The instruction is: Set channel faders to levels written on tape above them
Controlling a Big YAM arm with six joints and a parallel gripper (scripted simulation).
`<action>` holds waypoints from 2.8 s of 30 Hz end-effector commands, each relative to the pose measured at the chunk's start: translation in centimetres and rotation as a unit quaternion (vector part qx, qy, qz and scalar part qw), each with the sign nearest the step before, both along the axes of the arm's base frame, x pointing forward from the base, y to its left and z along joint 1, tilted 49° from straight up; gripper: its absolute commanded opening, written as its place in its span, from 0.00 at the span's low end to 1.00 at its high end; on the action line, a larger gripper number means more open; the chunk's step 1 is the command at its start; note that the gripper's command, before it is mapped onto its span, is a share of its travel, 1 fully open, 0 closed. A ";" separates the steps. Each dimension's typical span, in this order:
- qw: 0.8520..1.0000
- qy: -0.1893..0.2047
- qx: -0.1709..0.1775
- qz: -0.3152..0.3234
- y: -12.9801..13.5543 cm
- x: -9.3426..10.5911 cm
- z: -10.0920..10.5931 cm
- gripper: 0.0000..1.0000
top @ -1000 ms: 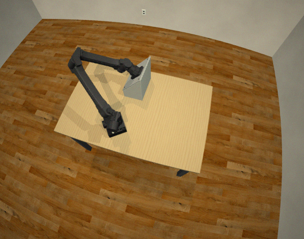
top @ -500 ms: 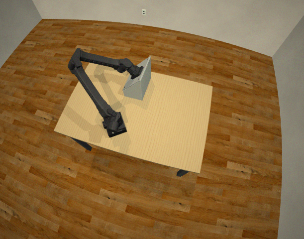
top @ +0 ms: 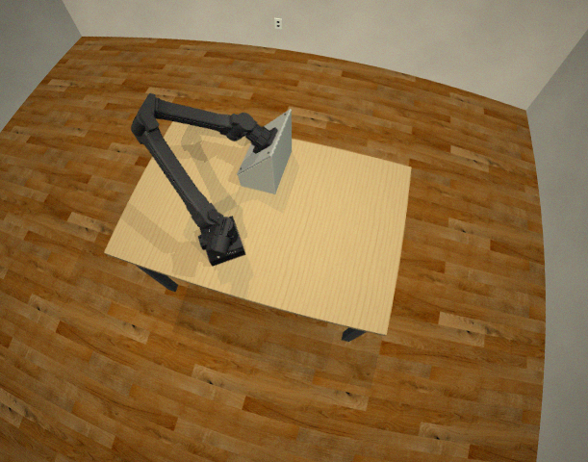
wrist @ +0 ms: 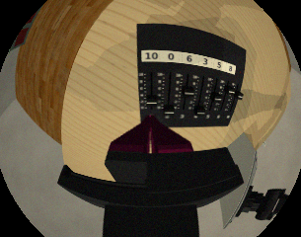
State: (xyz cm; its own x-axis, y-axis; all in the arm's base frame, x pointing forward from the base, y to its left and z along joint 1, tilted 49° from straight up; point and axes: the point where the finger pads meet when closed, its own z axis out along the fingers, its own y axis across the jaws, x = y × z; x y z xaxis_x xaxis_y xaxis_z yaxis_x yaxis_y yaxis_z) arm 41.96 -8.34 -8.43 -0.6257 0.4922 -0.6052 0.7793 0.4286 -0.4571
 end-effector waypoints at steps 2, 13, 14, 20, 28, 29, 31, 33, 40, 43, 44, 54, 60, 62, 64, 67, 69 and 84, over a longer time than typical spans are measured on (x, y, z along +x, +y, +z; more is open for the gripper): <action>1.000 0.006 -0.003 -0.002 -0.5 -0.3 -0.6 0.00; 1.000 0.006 -0.003 -0.002 -0.5 -0.3 -0.6 0.00; 1.000 0.006 -0.003 -0.002 -0.5 -0.3 -0.6 0.00; 1.000 0.006 -0.003 -0.002 -0.5 -0.3 -0.6 0.00; 1.000 0.006 -0.003 -0.002 -0.5 -0.3 -0.6 0.00; 1.000 0.006 -0.003 -0.002 -0.5 -0.3 -0.6 0.00; 1.000 0.006 -0.003 -0.002 -0.5 -0.3 -0.6 0.00; 1.000 0.006 -0.003 -0.002 -0.5 -0.3 -0.6 0.00; 1.000 0.006 -0.003 -0.002 -0.5 -0.3 -0.6 0.00; 1.000 0.006 -0.003 -0.002 -0.5 -0.3 -0.6 0.00; 1.000 0.006 -0.003 -0.002 -0.5 -0.3 -0.6 0.00; 1.000 0.006 -0.003 -0.002 -0.5 -0.3 -0.6 0.00; 1.000 0.006 -0.003 -0.002 -0.5 -0.3 -0.6 0.00; 1.000 0.006 -0.003 -0.002 -0.5 -0.3 -0.6 0.00; 1.000 0.006 -0.003 -0.002 -0.5 -0.3 -0.6 0.00; 1.000 0.006 -0.003 -0.002 -0.5 -0.3 -0.6 0.00; 1.000 0.006 -0.003 -0.002 -0.5 -0.3 -0.6 0.00; 1.000 0.000 -0.003 0.011 1.3 -0.5 -0.9 0.00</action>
